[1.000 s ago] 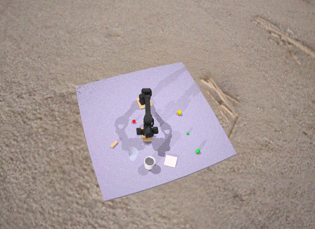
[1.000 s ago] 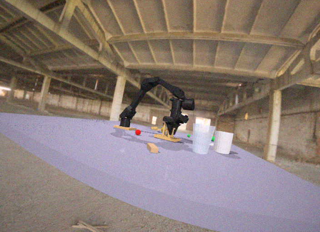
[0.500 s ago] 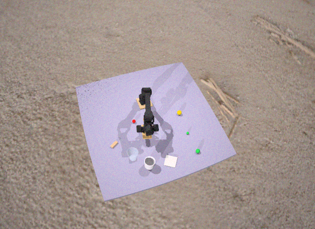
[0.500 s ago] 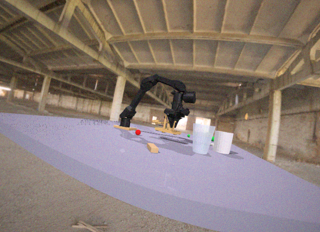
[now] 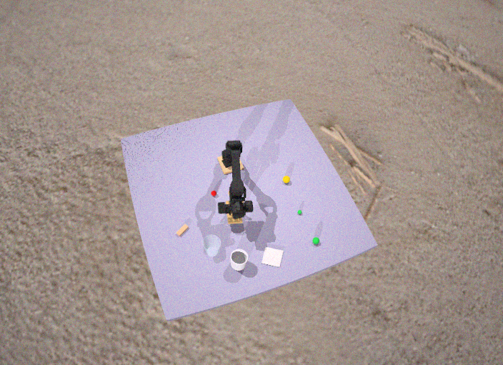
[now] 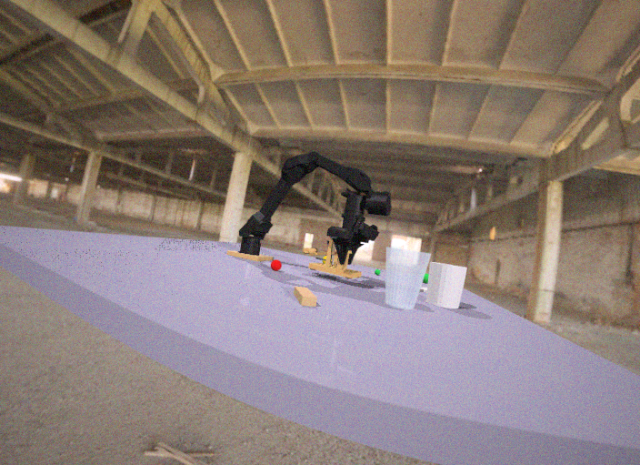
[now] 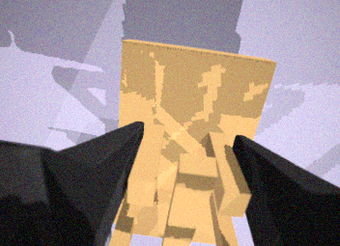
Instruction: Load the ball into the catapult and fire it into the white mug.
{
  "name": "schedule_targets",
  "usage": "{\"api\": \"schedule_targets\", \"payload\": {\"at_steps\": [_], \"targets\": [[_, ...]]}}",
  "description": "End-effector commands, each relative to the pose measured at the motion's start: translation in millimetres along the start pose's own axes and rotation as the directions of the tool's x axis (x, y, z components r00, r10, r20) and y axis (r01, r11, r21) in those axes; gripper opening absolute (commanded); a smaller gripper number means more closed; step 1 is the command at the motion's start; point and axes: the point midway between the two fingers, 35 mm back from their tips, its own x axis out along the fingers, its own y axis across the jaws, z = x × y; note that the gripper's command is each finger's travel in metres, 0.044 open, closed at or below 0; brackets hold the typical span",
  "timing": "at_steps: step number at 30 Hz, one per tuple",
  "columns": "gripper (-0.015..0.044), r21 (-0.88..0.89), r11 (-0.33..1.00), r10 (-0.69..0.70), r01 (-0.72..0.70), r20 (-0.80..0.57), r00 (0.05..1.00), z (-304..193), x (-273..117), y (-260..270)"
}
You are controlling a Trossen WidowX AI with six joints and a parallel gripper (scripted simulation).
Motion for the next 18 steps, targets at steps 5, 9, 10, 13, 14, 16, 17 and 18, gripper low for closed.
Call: {"api": "schedule_targets", "payload": {"at_steps": [5, 9, 10, 13, 14, 16, 17, 18], "targets": [[0.0, -0.002, 1.0, 0.001, -0.001, 0.005, 1.0, 0, 11, 0], [0.0, -0.003, 1.0, 0.001, -0.001, 0.005, 1.0, -1, 17, 0], [0.0, -0.003, 1.0, 0.001, -0.001, 0.005, 1.0, -1, 19, 0], [0.0, -0.002, 1.0, 0.0, 0.0, 0.004, 1.0, 0, 18, 0], [0.0, -0.002, 1.0, 0.0, 0.0, 0.004, 1.0, 0, 18, 0], [0.0, -0.002, 1.0, 0.0, 0.0, 0.004, 1.0, 0, 18, 0], [0.0, -0.002, 1.0, 0.0, 0.0, 0.004, 1.0, 0, 18, 0], [0.0, -0.002, 1.0, 0.0, 0.0, 0.004, 1.0, 0, 18, 0]]}}
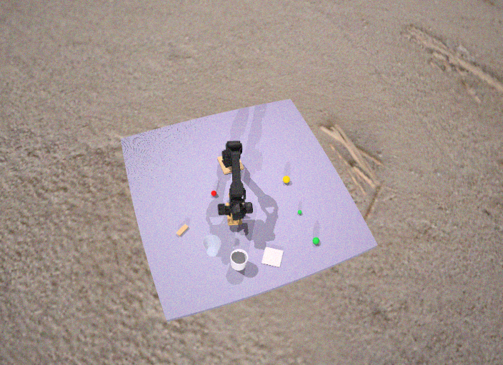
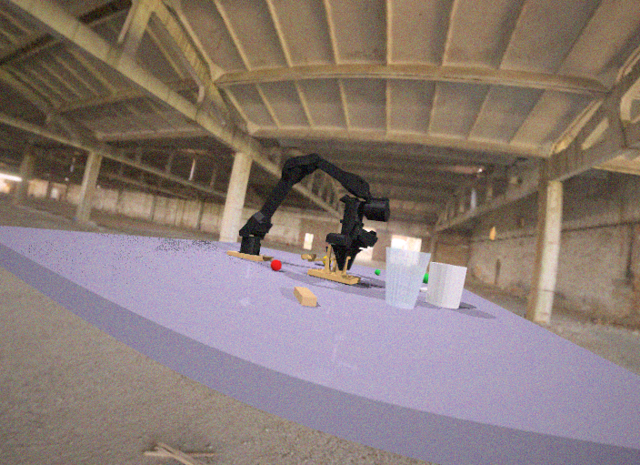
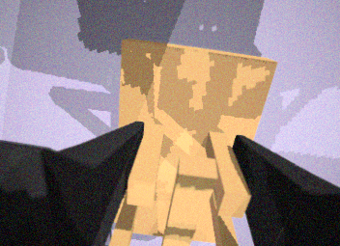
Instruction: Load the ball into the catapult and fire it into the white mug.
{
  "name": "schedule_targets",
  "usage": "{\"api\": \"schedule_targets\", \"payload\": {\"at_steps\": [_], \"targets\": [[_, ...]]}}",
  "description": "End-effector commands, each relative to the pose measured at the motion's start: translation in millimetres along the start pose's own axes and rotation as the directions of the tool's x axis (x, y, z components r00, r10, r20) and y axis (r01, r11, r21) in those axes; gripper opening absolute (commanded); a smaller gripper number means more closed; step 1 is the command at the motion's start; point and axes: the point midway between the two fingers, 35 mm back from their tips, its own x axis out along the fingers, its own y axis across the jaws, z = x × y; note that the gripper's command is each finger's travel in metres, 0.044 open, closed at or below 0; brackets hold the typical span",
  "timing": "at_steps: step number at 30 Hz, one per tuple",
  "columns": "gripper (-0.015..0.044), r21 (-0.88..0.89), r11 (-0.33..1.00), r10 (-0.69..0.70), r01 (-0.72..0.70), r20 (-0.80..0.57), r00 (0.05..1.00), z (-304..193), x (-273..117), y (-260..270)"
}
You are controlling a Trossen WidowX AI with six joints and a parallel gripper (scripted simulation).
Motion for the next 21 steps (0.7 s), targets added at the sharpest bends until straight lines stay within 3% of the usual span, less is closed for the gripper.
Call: {"api": "schedule_targets", "payload": {"at_steps": [1, 16, 21], "targets": [[0.0026, -0.001, 1.0, 0.0, 0.0, 0.002, 1.0, 1, -1, 0], [0.042, -0.001, 1.0, 0.0, 0.0, 0.002, 1.0, 2, -9, 0], [0.044, 0.0, 1.0, 0.0, 0.0, 0.001, 1.0, 4, -70, 0]]}}
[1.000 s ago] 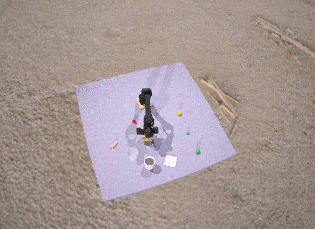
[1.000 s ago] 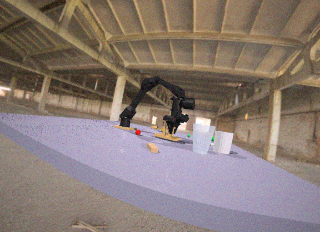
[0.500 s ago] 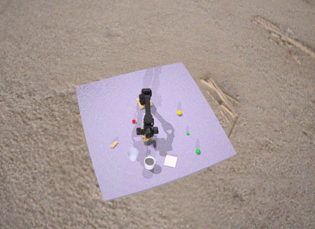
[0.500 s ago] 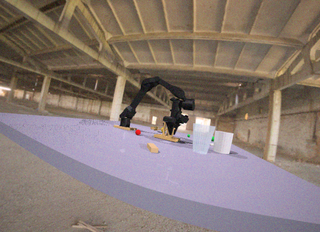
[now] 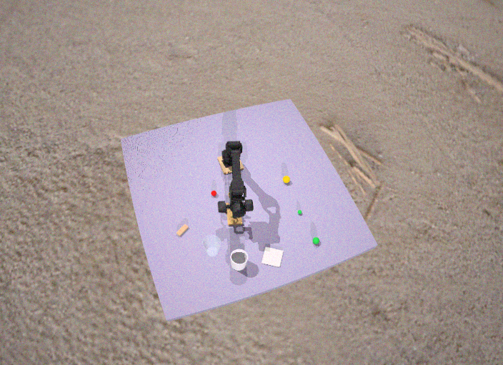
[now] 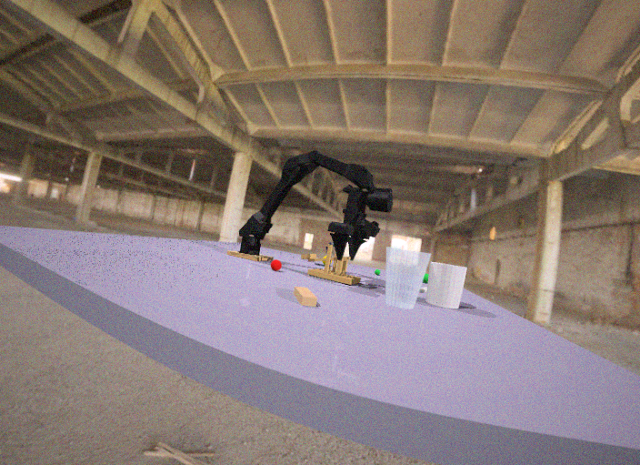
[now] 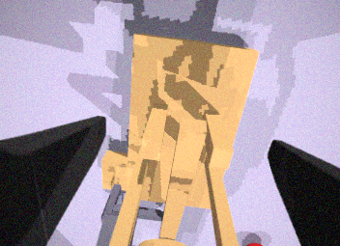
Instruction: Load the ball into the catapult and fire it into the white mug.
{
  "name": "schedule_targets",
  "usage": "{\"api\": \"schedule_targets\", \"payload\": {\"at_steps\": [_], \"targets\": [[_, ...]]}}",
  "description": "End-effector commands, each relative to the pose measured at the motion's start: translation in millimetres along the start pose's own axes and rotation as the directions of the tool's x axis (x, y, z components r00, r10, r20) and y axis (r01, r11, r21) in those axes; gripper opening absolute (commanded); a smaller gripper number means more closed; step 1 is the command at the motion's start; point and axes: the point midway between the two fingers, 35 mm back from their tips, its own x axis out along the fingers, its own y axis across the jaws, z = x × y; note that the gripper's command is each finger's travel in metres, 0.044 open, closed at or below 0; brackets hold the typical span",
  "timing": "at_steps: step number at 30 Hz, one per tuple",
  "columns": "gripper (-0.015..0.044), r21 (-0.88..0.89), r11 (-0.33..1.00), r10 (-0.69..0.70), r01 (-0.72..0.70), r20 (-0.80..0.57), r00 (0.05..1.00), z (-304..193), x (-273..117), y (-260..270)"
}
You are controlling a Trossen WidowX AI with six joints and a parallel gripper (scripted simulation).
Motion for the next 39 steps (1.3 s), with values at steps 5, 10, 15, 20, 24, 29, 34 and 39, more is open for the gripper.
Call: {"api": "schedule_targets", "payload": {"at_steps": [5, 10, 15, 20, 24, 29, 34, 39], "targets": [[0.044, -0.002, 1.0, 0.0, 0.0, 0.024, 1.0, -2, -68, 0], [0.044, 0.002, 1.0, 0.0, 0.0, 0.031, 1.0, 1, -56, 0], [0.044, 0.006, 1.0, -0.001, 0.0, 0.086, 0.996, -5, -108, 0], [0.0387, -0.004, 1.0, -0.002, 0.002, 0.064, 0.998, -6, -94, -5], [0.03, -0.05, 0.999, -0.007, 0.01, 0.055, 0.998, -27, -79, -34], [0.03, -0.11, 0.994, -0.011, 0.016, 0.042, 0.999, -63, -58, -66], [0.03, -0.166, 0.986, -0.013, 0.018, 0.029, 0.999, -106, -34, -90], [0.03, -0.221, 0.975, -0.012, 0.015, 0.016, 1.0, -153, -6, -104]]}}
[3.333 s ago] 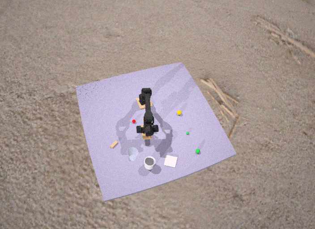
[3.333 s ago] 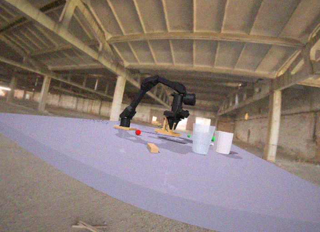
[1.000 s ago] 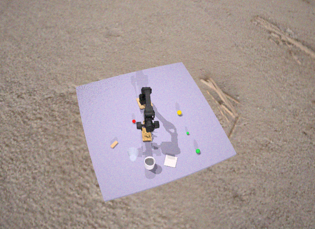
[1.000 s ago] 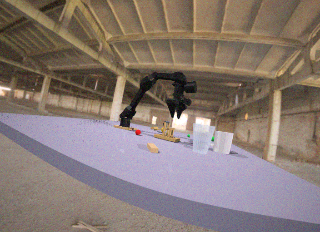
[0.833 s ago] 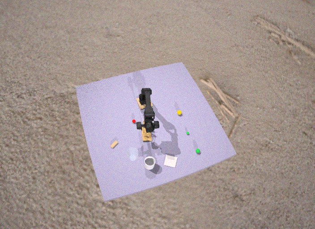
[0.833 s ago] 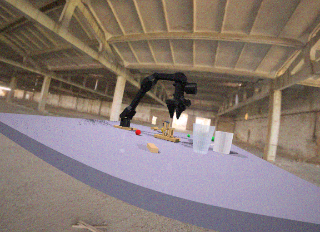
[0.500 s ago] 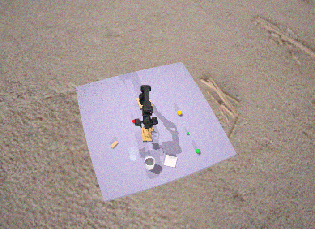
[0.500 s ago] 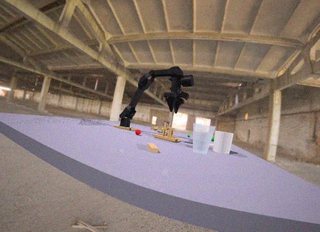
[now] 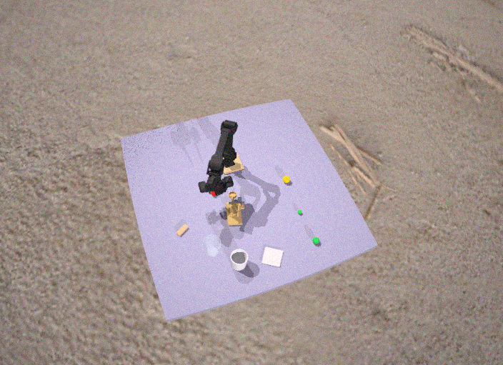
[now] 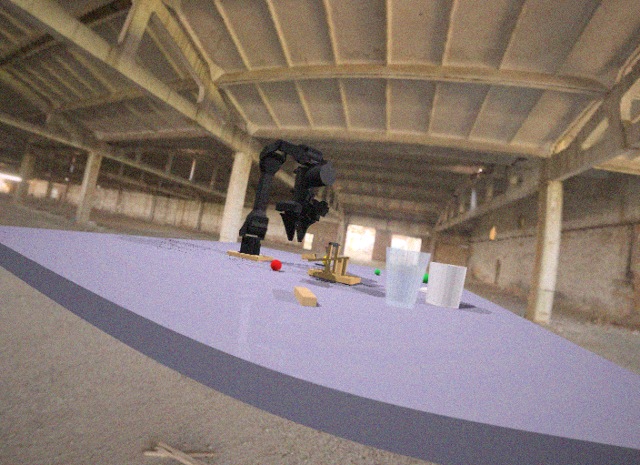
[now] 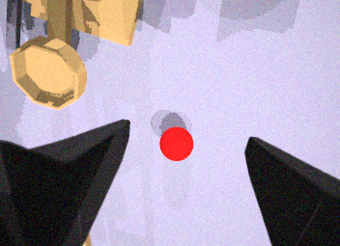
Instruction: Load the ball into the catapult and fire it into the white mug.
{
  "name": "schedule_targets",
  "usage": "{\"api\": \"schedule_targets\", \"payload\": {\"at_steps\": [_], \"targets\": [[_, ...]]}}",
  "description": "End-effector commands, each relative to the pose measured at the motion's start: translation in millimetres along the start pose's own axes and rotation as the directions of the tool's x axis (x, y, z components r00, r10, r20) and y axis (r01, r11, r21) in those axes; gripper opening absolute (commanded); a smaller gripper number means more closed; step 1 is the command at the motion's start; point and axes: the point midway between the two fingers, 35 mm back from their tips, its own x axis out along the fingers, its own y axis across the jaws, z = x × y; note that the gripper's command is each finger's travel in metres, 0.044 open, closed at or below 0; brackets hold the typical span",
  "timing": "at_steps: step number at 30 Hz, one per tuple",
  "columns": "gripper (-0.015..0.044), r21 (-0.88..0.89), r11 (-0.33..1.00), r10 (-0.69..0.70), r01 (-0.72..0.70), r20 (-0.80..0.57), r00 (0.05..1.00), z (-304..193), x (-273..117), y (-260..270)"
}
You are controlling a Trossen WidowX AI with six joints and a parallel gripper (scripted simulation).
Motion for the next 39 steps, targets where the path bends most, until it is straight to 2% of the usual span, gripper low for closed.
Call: {"api": "schedule_targets", "payload": {"at_steps": [1, 4, 39], "targets": [[0.03, -0.05, 0.999, 0.003, -0.004, -0.016, 1.0, -39, 24, 0], [0.03, -0.066, 0.998, 0.005, -0.006, -0.02, 1.0, -52, 32, 1], [0.03, -0.066, 0.998, 0.005, -0.006, -0.02, 1.0, -50, 84, 1]]}}
